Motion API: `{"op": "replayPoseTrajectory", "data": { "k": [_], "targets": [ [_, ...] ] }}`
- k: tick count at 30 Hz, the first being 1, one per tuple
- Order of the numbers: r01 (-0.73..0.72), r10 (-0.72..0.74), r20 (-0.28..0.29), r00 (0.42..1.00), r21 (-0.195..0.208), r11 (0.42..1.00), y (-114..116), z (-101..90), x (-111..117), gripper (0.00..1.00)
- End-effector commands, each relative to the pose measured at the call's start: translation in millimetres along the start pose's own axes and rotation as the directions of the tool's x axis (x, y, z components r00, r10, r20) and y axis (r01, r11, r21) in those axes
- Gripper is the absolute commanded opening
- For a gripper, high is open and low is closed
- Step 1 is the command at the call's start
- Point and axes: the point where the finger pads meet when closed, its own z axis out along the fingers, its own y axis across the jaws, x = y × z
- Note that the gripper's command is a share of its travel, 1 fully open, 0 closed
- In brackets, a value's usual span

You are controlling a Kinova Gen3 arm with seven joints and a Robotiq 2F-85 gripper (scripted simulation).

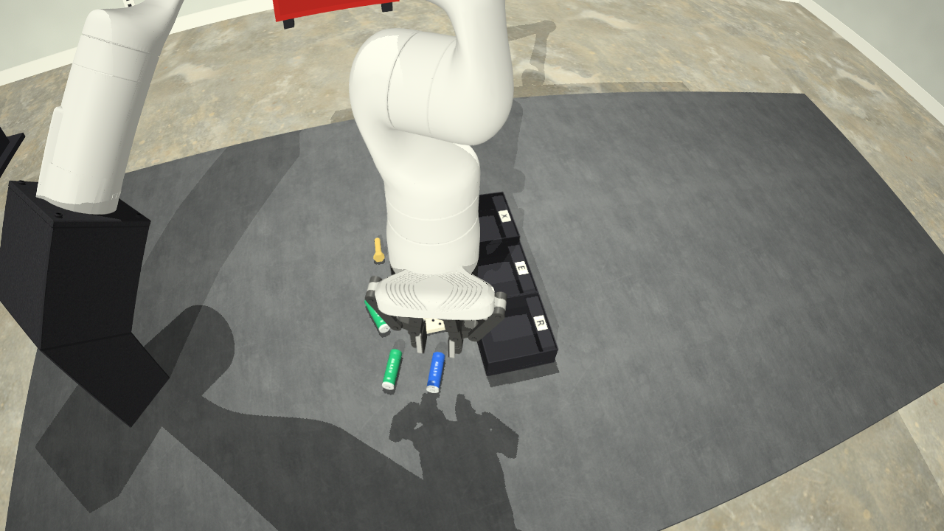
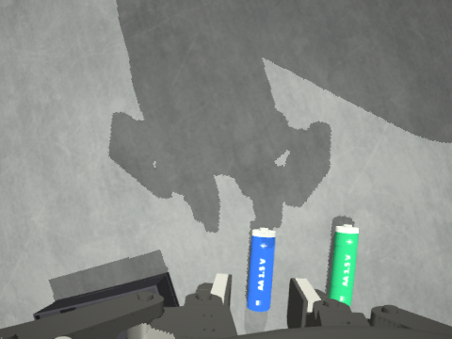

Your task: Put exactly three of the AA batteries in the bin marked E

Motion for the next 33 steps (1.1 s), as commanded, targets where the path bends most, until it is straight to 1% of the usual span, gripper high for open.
{"op": "replayPoseTrajectory", "data": {
  "k": [1, 11, 12, 18, 27, 33],
  "targets": [
    [0.000, 0.000, -0.002, 1.000, -0.002, 1.000, 1.8, 8.6, 1.7, 0.29],
    [0.001, -0.001, -0.001, 1.000, -0.005, 1.000, 5.8, 49.0, 1.2, 0.29],
    [-0.002, 0.002, 0.000, 1.000, -0.003, 1.000, 6.8, 50.6, 2.3, 0.29],
    [-0.004, 0.004, 0.006, 1.000, -0.006, 1.000, 9.4, 50.5, -0.2, 0.29],
    [-0.004, 0.004, 0.000, 1.000, -0.005, 1.000, 4.0, 50.0, 1.0, 0.29],
    [-0.002, 0.002, 0.004, 1.000, 0.001, 1.000, 2.3, 58.6, 1.1, 0.29]
  ]
}}
